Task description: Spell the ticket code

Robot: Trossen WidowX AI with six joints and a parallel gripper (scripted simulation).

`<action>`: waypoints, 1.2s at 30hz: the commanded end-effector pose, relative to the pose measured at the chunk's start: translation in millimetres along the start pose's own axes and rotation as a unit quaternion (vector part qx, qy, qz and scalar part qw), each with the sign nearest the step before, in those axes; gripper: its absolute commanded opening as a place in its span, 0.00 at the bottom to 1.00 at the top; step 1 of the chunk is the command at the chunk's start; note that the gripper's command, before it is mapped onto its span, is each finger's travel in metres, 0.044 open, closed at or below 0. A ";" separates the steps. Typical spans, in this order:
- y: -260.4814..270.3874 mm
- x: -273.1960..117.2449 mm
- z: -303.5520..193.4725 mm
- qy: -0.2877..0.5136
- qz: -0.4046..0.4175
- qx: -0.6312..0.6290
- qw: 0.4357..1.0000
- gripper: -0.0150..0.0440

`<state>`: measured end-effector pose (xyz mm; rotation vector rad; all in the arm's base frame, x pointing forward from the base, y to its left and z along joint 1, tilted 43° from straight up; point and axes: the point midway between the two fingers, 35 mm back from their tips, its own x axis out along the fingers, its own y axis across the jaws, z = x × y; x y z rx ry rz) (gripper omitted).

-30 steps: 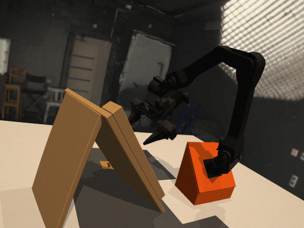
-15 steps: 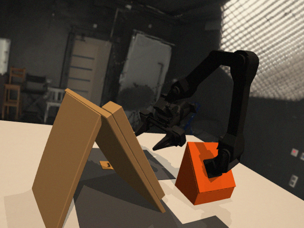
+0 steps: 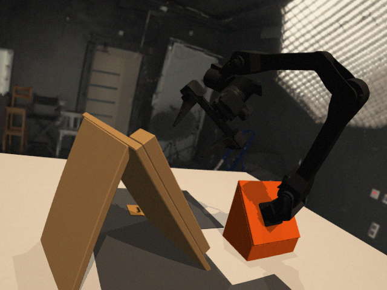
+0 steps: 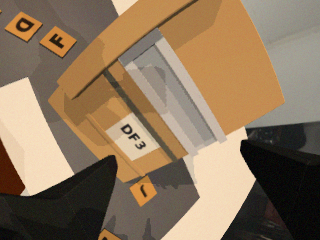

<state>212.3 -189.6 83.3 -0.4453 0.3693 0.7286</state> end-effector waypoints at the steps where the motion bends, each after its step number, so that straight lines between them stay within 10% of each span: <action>1: -15.2 -26.5 59.7 0.037 0.031 -0.223 0.974 1.00; 36: -28.8 -44.4 57.5 0.050 0.046 -0.300 0.952 0.91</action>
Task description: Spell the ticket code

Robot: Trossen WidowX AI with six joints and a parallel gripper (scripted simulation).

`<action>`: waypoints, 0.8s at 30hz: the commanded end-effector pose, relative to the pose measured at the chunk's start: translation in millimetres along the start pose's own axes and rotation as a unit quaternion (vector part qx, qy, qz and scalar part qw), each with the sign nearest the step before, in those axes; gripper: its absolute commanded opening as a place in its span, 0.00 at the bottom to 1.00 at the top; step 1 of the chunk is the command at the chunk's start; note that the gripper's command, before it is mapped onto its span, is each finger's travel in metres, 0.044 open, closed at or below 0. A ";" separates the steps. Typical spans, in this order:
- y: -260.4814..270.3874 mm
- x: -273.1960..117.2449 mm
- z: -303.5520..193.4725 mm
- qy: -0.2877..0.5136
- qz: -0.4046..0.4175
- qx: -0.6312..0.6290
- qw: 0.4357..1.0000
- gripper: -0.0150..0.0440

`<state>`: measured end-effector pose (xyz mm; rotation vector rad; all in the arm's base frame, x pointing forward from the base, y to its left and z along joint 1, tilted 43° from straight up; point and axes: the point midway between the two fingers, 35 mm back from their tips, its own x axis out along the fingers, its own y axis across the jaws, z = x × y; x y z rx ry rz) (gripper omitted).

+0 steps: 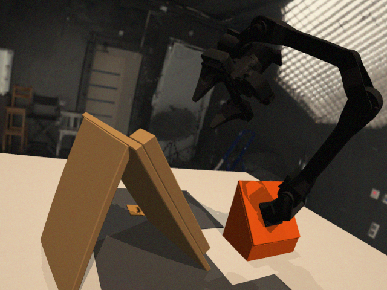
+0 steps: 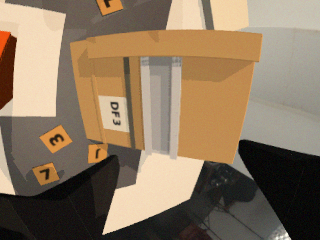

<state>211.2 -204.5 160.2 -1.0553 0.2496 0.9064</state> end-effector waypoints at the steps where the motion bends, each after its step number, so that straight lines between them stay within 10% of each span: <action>1: -0.9 1.9 1.5 0.001 0.005 0.011 1.000 0.87; 24: -40.7 66.0 72.2 0.064 0.053 0.410 0.908 0.83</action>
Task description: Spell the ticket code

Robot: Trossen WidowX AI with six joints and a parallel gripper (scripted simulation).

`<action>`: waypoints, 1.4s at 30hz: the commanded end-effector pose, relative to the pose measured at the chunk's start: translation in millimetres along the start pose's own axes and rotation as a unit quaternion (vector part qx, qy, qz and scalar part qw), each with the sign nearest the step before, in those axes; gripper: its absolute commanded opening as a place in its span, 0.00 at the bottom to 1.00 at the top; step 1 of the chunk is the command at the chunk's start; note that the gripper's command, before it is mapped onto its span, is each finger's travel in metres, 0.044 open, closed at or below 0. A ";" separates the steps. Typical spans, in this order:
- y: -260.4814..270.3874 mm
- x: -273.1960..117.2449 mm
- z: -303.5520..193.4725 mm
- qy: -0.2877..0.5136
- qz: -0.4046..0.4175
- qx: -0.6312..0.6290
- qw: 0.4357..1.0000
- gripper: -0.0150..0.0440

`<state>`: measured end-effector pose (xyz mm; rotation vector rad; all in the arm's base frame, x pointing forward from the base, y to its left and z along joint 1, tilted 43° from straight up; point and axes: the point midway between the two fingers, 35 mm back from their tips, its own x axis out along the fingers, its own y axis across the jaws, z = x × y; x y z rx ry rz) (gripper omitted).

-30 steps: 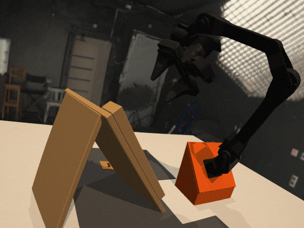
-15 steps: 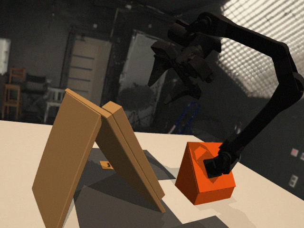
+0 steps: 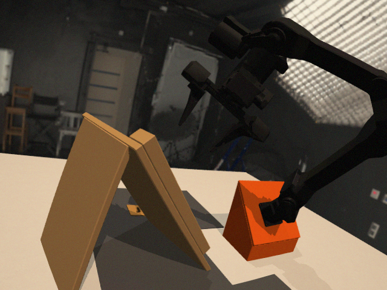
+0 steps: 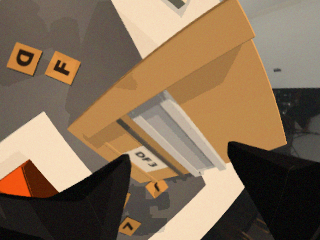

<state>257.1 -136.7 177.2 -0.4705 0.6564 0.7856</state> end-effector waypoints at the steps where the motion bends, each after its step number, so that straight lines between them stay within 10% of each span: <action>1: 5.7 12.5 27.3 0.009 -0.001 0.120 0.993 0.83; 16: 62.8 63.7 119.6 0.013 0.038 0.526 0.850 0.83; 42: 231.7 137.0 145.9 0.235 0.099 0.832 0.493 0.83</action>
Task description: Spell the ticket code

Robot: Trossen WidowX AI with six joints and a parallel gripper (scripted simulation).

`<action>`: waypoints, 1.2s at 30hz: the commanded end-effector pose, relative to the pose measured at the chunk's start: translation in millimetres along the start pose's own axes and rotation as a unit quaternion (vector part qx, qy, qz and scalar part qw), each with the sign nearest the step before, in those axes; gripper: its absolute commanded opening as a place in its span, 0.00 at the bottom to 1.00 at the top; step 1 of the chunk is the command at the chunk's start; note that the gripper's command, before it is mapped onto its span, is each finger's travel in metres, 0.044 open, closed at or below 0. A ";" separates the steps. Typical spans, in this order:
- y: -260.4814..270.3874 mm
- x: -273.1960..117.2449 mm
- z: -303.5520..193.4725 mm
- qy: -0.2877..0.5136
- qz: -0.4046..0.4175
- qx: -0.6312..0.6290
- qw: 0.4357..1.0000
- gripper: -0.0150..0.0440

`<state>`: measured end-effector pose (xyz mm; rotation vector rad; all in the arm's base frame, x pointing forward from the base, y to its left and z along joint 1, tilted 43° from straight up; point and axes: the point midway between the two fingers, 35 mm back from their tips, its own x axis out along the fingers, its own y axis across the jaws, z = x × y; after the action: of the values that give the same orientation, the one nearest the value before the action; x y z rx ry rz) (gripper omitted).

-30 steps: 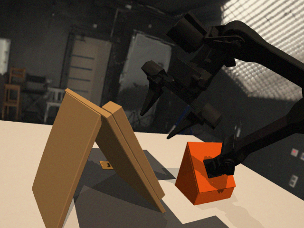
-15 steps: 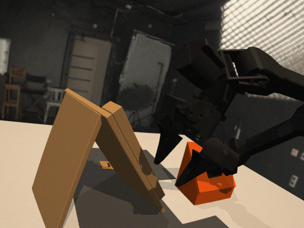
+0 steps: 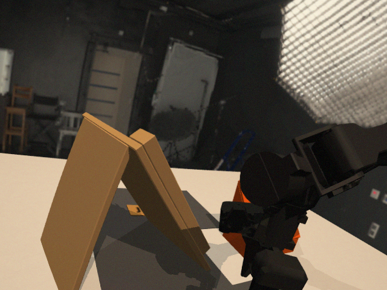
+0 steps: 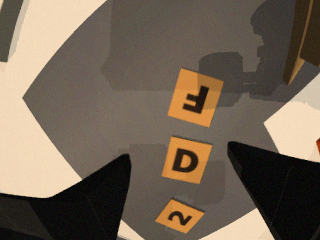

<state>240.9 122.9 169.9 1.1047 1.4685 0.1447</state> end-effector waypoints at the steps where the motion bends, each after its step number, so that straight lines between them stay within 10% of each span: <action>1: -9.5 33.7 -46.1 0.046 -0.044 0.160 0.985 0.83; 36: -11.0 72.8 -56.0 0.047 -0.043 0.160 0.985 0.83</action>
<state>201.9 192.7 128.9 1.3019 1.6613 -0.0994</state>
